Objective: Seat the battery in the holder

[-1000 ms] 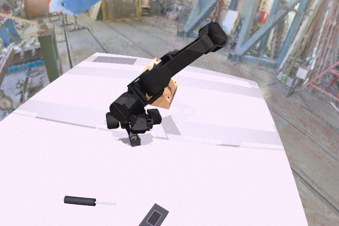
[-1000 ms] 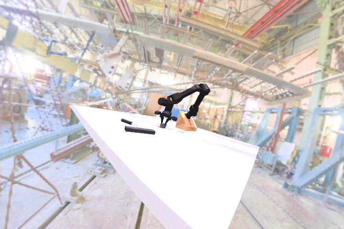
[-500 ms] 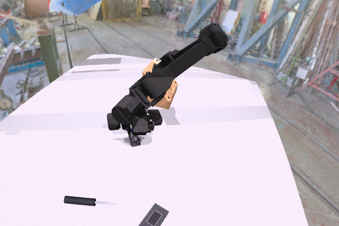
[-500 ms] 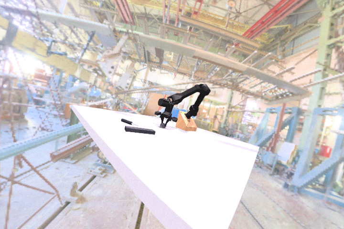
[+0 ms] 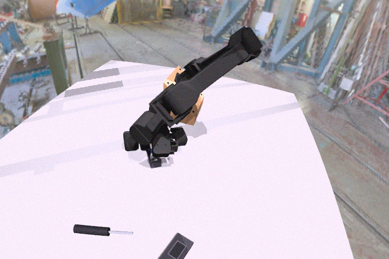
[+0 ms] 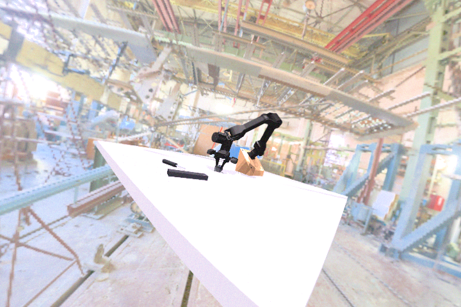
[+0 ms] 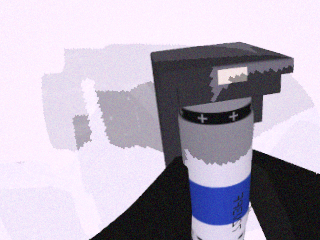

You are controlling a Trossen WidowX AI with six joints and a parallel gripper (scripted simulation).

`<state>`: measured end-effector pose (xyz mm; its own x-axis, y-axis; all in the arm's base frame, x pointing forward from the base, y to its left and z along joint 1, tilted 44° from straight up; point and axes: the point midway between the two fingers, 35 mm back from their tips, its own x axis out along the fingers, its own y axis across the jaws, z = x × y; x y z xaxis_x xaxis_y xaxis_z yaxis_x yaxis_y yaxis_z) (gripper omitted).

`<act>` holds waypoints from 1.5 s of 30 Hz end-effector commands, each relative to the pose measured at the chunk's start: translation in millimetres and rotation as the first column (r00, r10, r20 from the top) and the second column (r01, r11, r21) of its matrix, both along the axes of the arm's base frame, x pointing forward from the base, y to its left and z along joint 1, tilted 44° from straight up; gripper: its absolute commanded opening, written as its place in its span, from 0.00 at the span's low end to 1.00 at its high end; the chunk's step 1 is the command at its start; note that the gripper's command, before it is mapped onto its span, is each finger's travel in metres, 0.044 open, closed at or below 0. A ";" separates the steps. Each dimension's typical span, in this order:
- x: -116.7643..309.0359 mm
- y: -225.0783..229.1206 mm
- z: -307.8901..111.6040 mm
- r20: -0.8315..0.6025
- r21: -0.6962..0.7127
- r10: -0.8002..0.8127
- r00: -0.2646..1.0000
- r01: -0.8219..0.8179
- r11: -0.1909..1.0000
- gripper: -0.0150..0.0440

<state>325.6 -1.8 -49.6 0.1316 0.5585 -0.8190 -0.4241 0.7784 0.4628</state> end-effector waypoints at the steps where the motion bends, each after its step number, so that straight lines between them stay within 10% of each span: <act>1: 2.7 1.9 0.7 -0.007 0.003 -0.008 1.000 0.008 1.000 0.39; 37: 1.4 -8.5 12.8 -0.001 -0.003 -0.003 1.000 0.003 1.000 0.56; 45: -9.8 -54.2 58.9 -0.003 -0.006 -0.003 1.000 0.003 1.000 0.92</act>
